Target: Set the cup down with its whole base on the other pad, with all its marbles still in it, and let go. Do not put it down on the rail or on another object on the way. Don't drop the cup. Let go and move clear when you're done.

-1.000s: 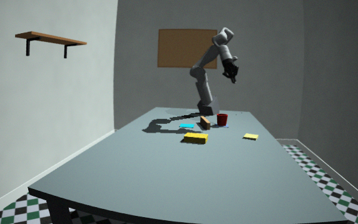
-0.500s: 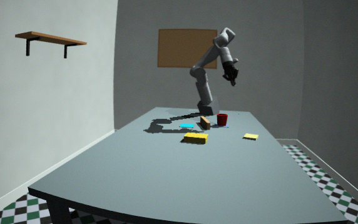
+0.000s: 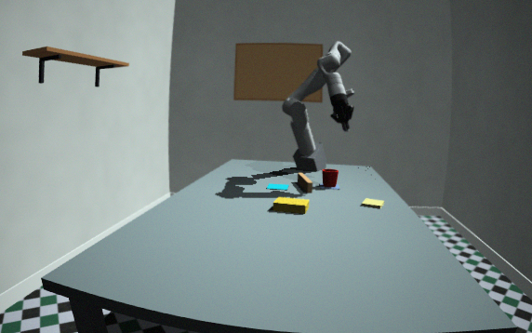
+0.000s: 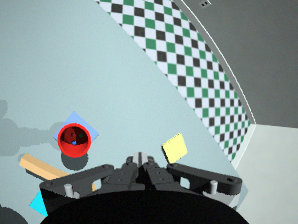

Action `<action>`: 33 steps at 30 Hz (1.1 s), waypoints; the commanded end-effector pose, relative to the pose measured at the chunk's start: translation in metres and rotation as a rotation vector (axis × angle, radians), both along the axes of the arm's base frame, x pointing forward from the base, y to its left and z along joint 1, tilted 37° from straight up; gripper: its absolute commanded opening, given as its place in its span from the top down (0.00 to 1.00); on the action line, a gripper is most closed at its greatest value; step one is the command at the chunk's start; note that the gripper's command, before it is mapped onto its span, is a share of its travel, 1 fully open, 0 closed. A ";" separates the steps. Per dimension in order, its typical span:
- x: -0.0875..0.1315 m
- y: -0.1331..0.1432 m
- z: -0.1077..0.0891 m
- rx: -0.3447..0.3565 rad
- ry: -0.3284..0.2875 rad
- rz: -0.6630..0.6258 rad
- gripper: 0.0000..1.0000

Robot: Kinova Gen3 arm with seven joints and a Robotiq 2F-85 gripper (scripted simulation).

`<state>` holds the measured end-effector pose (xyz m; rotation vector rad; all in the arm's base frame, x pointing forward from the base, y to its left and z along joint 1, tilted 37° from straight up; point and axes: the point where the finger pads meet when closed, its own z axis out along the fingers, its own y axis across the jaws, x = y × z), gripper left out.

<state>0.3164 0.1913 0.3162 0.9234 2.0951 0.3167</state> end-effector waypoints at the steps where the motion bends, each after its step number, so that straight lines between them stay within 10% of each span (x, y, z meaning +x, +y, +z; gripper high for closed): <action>1: 0.003 -0.004 -0.006 0.005 0.010 -0.024 1.00; 33: 0.011 -0.018 -0.027 0.037 0.044 -0.113 1.00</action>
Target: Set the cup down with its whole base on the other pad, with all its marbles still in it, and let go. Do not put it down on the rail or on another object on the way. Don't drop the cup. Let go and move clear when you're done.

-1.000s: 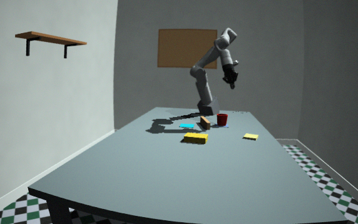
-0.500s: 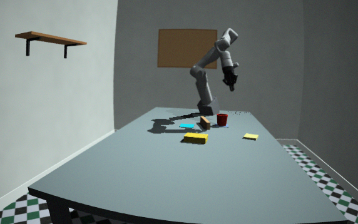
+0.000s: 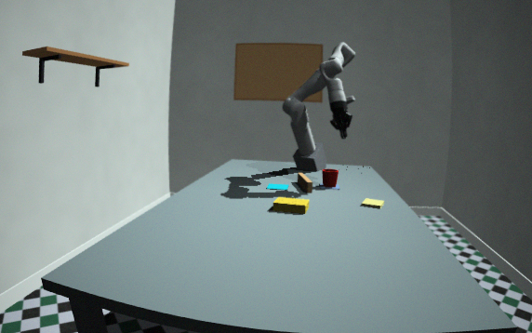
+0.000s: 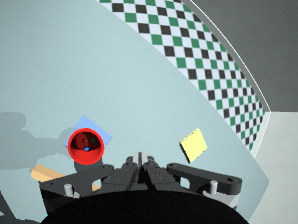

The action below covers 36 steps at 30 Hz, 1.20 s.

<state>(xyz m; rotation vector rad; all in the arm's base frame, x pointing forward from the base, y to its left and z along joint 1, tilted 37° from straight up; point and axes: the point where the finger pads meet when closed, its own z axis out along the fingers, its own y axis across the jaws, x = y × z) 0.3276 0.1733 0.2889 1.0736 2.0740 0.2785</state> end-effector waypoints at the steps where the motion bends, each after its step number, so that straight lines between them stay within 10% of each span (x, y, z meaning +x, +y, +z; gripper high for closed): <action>1: 0.003 -0.005 -0.006 0.010 0.010 -0.029 1.00; 36: 0.010 -0.022 -0.030 0.046 0.045 -0.135 1.00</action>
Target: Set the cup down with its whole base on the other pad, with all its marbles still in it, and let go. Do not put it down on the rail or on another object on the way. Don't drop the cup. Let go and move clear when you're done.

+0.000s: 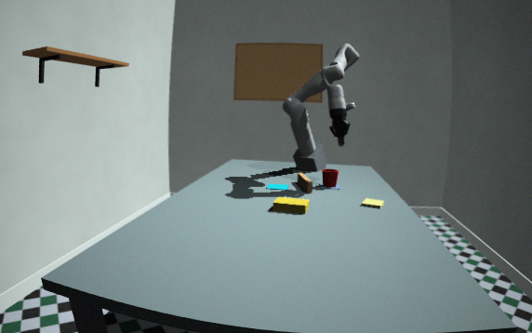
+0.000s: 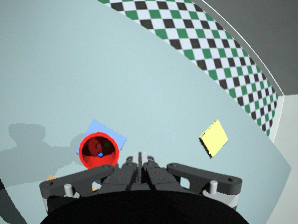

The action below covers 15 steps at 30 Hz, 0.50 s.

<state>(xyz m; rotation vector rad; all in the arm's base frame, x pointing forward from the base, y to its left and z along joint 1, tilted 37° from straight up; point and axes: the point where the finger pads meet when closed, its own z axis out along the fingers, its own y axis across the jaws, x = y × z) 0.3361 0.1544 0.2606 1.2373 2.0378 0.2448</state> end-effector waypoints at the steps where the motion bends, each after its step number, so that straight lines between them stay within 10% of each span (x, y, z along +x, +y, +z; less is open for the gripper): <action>1: 0.001 -0.003 -0.002 0.000 0.003 -0.013 1.00; 15: 0.003 -0.008 -0.008 0.008 0.011 -0.037 1.00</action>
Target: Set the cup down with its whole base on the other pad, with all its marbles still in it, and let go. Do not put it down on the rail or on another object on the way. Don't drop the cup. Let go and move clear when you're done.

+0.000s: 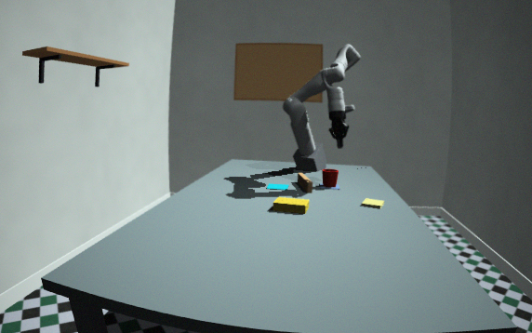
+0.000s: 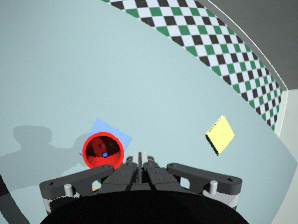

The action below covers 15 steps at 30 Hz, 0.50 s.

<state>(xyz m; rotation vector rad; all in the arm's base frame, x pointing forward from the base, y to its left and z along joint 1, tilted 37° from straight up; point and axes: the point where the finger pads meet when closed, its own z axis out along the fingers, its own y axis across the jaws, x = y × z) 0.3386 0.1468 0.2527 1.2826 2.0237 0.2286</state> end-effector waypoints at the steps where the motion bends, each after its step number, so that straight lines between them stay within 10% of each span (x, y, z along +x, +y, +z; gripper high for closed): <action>1: 0.001 -0.004 -0.005 0.008 0.007 -0.024 1.00; 15: 0.002 -0.008 -0.010 0.015 0.013 -0.046 1.00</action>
